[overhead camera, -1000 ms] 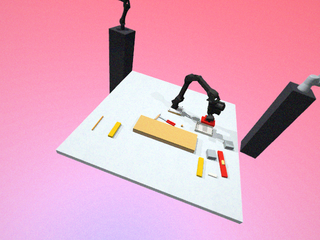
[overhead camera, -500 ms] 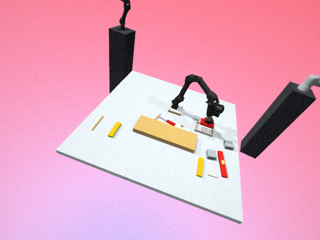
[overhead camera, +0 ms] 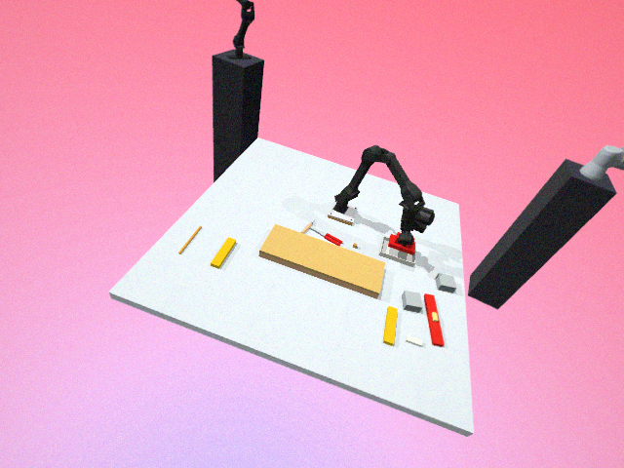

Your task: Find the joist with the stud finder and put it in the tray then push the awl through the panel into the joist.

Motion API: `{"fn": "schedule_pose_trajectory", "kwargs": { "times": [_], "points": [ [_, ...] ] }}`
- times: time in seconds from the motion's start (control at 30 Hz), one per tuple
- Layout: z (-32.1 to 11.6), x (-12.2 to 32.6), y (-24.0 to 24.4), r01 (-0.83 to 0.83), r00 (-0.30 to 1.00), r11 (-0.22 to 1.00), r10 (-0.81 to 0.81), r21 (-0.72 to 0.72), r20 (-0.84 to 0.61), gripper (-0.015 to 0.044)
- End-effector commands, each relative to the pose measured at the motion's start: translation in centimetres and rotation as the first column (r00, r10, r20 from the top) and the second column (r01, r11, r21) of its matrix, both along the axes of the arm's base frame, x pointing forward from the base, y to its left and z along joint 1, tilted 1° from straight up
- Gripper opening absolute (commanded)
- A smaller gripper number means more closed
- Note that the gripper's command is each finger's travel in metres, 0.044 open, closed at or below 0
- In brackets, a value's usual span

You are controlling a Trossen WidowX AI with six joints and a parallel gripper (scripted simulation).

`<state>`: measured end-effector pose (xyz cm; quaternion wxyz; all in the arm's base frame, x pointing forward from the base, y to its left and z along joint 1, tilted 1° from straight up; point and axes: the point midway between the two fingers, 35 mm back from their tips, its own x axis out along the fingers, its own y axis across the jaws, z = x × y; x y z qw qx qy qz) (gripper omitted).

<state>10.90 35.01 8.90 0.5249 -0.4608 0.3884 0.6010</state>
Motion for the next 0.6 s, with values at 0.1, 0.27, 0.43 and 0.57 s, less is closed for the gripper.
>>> {"fn": "schedule_pose_trajectory", "kwargs": {
  "times": [0.1,0.27,0.43,0.57],
  "points": [
    [-1.0,0.0,0.1,0.001,1.0,1.0,-0.001,0.008,-0.002,0.0],
    [-1.8,0.0,0.0,0.001,1.0,1.0,-0.001,0.008,-0.002,0.0],
    [-2.5,-0.1,-0.1,0.001,1.0,1.0,-0.001,0.008,-0.002,0.0],
    [-2.8,-0.1,-0.1,0.001,1.0,1.0,-0.001,0.008,-0.002,0.0]
  ]
}}
